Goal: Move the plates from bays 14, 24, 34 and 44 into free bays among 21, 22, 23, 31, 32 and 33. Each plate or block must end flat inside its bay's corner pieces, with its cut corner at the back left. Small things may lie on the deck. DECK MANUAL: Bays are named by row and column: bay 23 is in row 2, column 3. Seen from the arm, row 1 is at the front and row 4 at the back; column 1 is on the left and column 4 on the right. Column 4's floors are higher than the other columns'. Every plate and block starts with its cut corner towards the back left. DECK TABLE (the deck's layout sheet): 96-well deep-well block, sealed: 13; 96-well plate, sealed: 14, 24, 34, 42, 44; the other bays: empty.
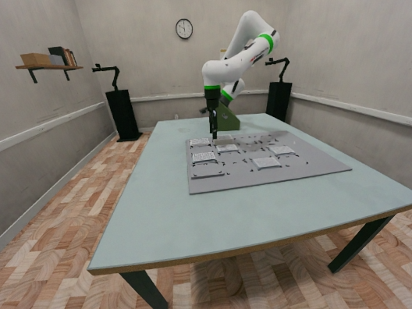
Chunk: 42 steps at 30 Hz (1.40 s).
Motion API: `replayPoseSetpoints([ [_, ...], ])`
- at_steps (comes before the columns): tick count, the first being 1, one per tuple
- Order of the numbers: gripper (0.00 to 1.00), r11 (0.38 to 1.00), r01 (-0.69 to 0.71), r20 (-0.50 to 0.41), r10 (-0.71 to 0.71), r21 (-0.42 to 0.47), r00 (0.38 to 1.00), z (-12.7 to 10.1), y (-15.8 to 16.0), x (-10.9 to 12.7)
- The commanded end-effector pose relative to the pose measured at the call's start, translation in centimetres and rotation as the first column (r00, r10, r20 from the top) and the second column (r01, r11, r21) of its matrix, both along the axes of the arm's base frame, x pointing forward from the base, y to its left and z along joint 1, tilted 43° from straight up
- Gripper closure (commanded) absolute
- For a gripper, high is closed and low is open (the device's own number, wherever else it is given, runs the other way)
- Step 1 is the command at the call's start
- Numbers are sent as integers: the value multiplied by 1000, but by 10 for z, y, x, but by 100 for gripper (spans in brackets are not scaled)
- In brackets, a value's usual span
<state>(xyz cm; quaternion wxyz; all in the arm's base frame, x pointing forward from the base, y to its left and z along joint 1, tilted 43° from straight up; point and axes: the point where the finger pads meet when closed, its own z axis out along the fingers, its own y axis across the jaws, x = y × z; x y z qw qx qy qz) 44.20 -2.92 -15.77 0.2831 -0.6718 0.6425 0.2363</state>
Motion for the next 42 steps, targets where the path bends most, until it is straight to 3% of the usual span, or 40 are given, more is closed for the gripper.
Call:
replayPoseSetpoints([
  [1,30,1000,0,1,0,-1,1000,-8,-10,-4],
  [26,30,1000,0,1,0,-1,1000,-63,-66,-32],
  [42,30,1000,0,1,0,-1,1000,-69,-61,-32],
])
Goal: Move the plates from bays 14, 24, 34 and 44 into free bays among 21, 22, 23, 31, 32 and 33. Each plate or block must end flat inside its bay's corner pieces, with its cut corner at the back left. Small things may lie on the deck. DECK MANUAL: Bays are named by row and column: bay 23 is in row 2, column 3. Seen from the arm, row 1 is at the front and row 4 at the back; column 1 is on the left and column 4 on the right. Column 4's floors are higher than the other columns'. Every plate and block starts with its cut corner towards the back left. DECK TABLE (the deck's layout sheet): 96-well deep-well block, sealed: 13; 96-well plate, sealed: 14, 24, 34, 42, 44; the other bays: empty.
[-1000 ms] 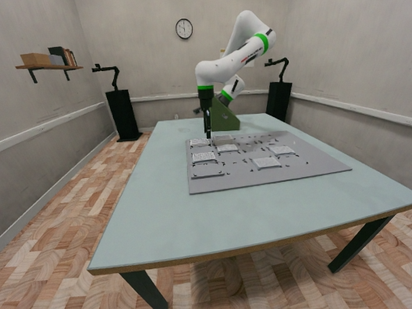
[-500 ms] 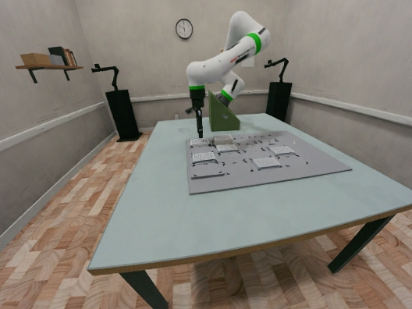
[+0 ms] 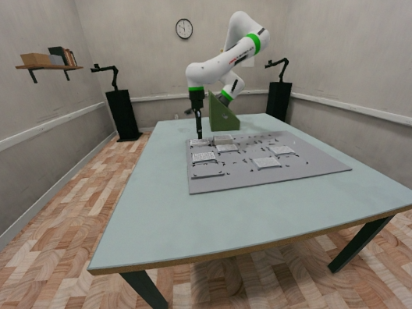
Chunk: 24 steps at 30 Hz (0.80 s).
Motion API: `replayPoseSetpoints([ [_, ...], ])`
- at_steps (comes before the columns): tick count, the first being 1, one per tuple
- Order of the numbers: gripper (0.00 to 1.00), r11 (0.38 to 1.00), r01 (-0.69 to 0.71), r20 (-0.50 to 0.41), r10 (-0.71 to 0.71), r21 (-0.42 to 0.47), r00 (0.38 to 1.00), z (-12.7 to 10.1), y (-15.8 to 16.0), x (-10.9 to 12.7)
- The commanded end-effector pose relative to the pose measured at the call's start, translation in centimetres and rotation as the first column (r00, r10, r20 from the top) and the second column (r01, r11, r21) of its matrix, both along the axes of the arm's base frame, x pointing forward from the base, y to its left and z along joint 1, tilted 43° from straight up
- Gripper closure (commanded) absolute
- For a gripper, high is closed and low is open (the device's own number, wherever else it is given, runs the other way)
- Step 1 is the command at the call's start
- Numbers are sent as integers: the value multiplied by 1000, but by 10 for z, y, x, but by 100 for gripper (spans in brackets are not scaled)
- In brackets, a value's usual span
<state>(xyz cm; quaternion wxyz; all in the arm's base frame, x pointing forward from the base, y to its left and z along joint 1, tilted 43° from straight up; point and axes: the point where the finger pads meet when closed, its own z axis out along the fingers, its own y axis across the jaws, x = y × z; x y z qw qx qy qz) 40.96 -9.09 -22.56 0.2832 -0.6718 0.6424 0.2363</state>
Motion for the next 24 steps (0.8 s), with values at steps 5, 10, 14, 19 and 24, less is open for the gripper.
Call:
replayPoseSetpoints([
  [5,30,1000,0,1,0,-1,1000,-6,5,1],
  [10,30,1000,0,1,0,-1,1000,-11,10,1],
  [14,30,1000,0,1,0,-1,1000,-13,11,1],
  [19,30,1000,0,1,0,-1,1000,-18,16,2],
  [24,30,1000,0,1,0,-1,1000,-20,18,2],
])
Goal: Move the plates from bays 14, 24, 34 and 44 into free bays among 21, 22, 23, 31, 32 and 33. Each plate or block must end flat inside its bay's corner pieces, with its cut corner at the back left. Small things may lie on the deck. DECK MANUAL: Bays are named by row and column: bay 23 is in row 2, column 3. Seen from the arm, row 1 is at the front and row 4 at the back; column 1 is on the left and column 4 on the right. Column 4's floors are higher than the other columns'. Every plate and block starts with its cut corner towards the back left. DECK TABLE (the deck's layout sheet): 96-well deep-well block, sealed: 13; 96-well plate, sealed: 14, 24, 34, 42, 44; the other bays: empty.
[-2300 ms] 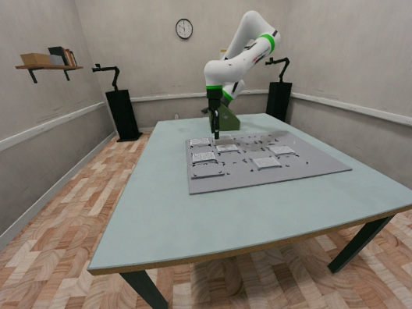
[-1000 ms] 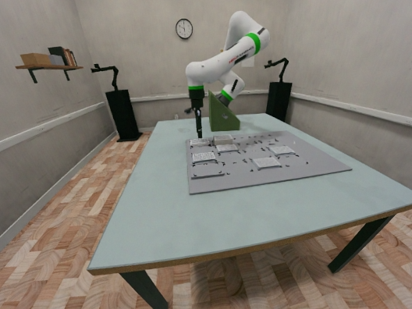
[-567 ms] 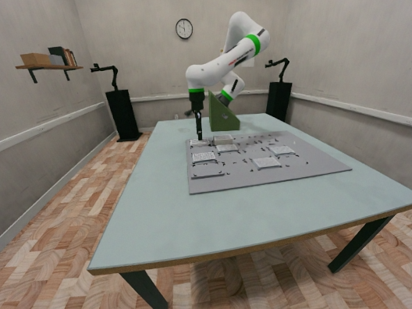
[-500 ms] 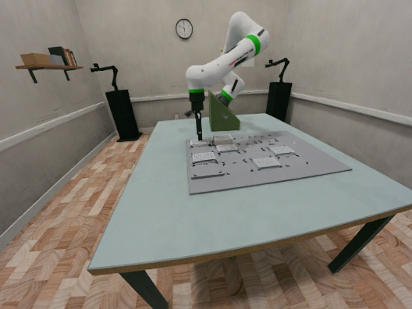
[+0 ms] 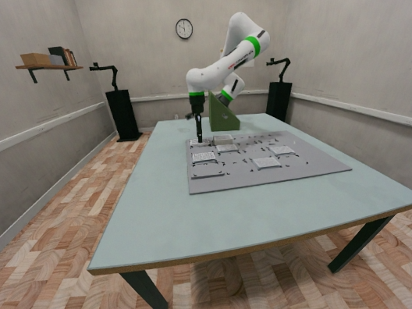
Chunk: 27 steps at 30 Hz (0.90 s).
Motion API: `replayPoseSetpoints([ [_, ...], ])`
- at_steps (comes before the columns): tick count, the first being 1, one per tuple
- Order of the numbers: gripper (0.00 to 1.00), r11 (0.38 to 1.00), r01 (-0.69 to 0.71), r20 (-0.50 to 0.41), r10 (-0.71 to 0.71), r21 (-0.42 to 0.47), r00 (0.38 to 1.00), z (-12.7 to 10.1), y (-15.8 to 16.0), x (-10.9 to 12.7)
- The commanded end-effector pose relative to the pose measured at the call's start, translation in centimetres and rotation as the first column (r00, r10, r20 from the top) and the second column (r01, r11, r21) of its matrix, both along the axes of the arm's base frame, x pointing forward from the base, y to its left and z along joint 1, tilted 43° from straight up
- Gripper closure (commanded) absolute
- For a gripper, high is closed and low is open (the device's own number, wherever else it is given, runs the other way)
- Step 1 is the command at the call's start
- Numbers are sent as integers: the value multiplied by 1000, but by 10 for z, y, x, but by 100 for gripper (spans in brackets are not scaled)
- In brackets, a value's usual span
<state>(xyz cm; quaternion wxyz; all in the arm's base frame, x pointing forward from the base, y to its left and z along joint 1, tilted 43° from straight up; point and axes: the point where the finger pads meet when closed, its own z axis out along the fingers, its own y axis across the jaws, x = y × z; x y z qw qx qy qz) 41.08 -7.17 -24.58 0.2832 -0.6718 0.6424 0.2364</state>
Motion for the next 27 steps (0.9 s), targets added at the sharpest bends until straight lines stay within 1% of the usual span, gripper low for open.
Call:
replayPoseSetpoints([
  [1,30,1000,1,1,-1,-1,1000,0,-1,1],
  [16,30,1000,0,1,0,-1,1000,0,-1,0],
  [27,30,1000,1,1,-1,-1,1000,-8,7,1],
])
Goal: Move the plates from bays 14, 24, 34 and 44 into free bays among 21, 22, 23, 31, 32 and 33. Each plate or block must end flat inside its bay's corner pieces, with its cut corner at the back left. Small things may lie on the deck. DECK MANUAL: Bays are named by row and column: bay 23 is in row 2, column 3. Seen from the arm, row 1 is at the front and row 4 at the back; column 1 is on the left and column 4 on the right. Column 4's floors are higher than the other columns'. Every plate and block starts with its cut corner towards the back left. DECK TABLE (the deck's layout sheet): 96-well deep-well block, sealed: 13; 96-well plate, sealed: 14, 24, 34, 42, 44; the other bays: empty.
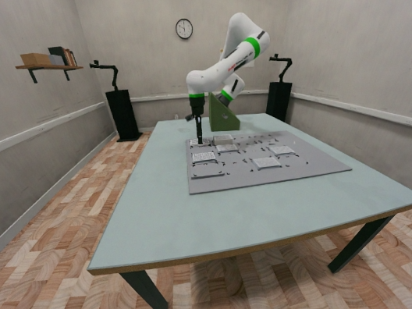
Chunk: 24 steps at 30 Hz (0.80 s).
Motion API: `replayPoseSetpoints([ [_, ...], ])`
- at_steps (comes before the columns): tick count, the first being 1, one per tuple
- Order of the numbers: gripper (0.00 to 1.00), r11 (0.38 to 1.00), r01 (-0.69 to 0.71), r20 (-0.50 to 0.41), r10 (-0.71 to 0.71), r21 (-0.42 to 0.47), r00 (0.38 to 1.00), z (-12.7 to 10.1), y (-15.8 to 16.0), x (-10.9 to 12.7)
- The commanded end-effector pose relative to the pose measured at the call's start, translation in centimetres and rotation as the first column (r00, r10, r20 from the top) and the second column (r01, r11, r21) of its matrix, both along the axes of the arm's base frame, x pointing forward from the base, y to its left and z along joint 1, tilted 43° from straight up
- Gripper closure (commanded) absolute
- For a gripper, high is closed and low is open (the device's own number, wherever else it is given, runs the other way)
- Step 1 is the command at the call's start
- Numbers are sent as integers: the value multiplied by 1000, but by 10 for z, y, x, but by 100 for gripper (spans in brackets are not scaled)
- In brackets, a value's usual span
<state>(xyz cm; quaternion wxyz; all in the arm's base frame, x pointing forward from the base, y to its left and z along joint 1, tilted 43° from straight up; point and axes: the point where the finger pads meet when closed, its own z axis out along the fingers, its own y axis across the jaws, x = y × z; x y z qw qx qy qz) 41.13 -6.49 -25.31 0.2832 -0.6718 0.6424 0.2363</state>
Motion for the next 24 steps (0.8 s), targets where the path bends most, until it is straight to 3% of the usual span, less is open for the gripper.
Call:
replayPoseSetpoints([
  [1,30,1000,0,1,0,-1,1000,-2,1,1],
  [24,32,1000,0,1,0,-1,1000,-7,6,1],
])
